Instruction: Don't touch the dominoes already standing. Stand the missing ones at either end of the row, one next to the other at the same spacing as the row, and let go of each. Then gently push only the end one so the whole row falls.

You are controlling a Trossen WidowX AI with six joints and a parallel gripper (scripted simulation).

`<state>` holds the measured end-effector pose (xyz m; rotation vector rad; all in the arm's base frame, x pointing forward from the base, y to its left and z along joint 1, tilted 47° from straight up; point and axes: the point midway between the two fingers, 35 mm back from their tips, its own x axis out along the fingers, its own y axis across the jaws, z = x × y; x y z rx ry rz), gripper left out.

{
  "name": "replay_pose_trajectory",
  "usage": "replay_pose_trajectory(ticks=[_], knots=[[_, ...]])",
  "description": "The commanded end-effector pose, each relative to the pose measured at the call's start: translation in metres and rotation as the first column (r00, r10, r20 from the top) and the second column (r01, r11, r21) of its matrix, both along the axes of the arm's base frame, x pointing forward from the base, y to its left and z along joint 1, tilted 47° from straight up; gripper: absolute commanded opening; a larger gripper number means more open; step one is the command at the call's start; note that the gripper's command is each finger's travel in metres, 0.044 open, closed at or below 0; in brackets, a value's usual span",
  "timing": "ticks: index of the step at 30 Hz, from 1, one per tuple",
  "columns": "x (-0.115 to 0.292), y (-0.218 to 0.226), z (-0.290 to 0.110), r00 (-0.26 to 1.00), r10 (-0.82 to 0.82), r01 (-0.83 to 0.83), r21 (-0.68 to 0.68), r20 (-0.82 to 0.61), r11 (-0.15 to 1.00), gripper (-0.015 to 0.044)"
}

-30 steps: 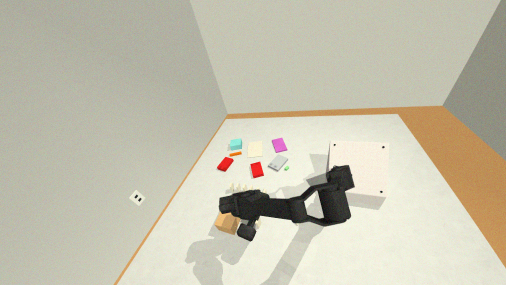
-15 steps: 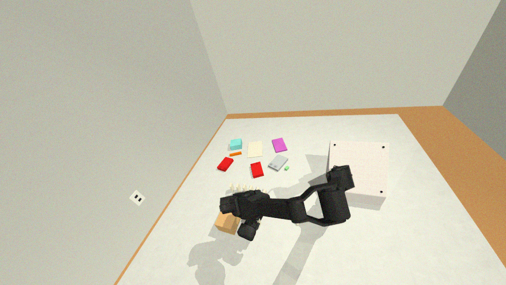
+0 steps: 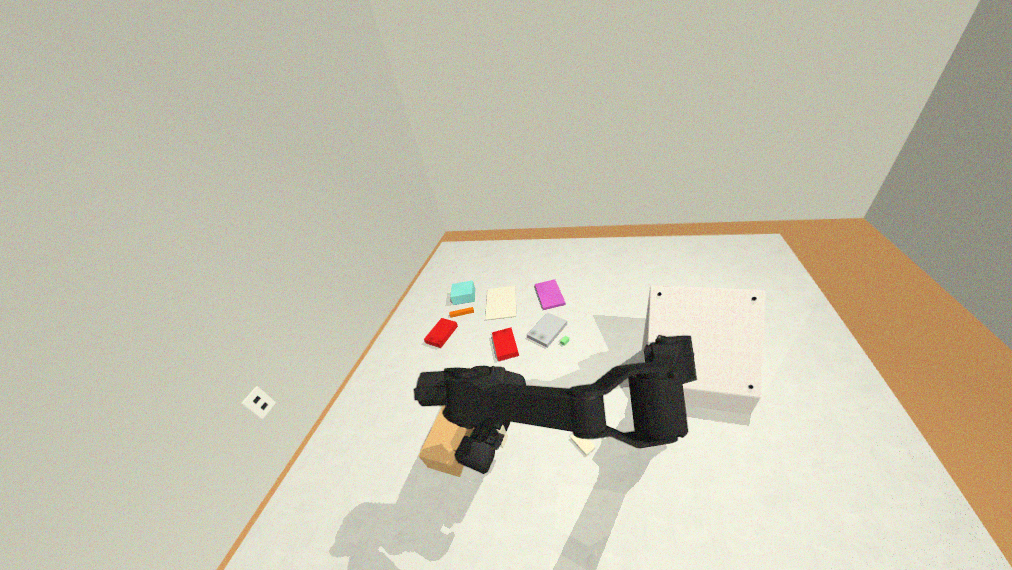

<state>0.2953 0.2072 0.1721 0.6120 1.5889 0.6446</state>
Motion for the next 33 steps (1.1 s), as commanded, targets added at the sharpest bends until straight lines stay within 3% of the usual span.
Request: replay_pose_trajectory(ticks=[1, 11, 20, 33], knots=[[0.003, -0.048, 0.051, 1.000, -0.001, 0.001, 0.018, 0.009, 1.000, 0.0107], [0.002, -0.056, 0.055, 1.000, -0.002, 0.002, 0.019, 0.008, 1.000, 0.0107], [-0.010, -0.149, -0.041, 1.000, -0.008, 0.008, 0.008, 0.002, 1.000, 0.0107], [-0.009, -0.127, -0.070, 1.000, -0.009, 0.009, 0.000, 0.003, 1.000, 0.0107]])
